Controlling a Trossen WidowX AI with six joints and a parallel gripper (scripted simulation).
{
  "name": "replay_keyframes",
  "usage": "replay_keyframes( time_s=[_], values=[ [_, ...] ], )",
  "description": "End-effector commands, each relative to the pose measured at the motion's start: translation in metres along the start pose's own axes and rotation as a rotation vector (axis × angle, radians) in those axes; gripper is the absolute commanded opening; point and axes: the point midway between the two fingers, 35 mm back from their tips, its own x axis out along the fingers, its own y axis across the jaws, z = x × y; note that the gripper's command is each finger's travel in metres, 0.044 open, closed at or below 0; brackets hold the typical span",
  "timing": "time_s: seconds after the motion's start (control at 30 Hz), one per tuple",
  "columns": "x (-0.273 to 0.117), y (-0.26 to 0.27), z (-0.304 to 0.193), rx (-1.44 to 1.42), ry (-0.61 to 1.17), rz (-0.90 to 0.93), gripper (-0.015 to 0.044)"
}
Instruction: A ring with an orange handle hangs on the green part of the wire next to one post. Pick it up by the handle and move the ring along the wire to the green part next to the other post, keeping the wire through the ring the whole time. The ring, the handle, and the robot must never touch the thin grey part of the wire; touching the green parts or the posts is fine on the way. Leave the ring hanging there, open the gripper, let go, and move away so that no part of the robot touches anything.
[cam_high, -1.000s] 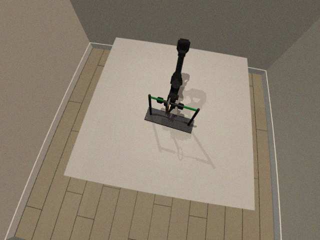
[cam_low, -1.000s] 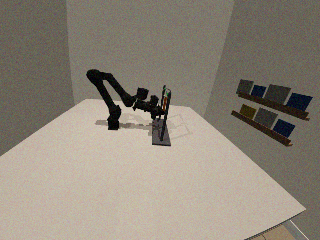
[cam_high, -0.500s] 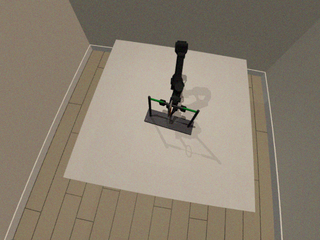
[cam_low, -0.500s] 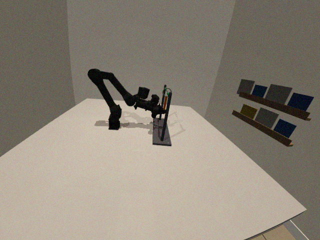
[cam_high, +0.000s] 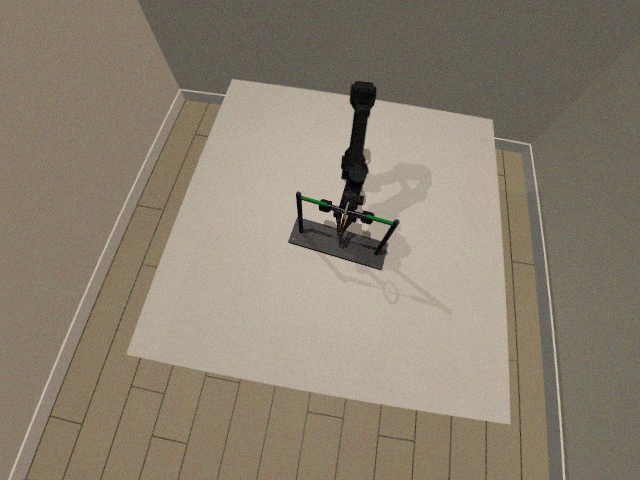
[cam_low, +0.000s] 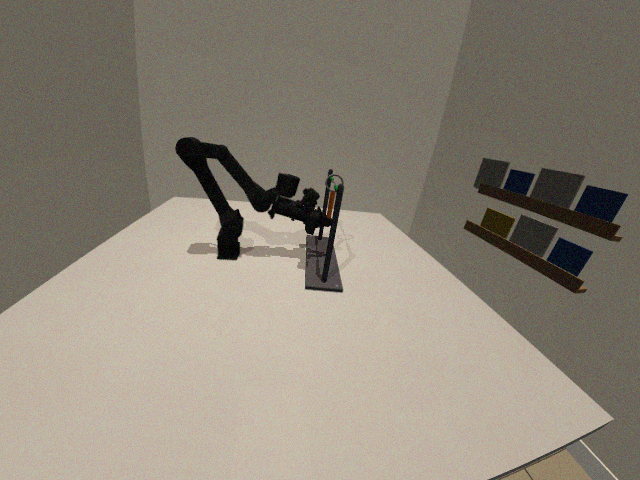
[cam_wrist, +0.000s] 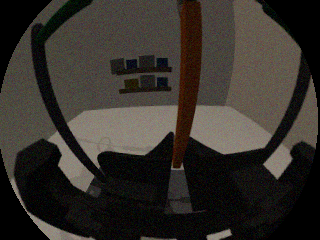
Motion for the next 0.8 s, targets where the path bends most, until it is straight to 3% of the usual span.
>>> replay_keyframes(
  time_s=[0.0, 0.77],
  values=[
    [0.000, 0.002, 0.002, -0.036, -0.004, 0.023, -0.0150],
    [-0.001, 0.025, -0.001, -0.034, -0.003, 0.027, -0.0150]
  ],
)
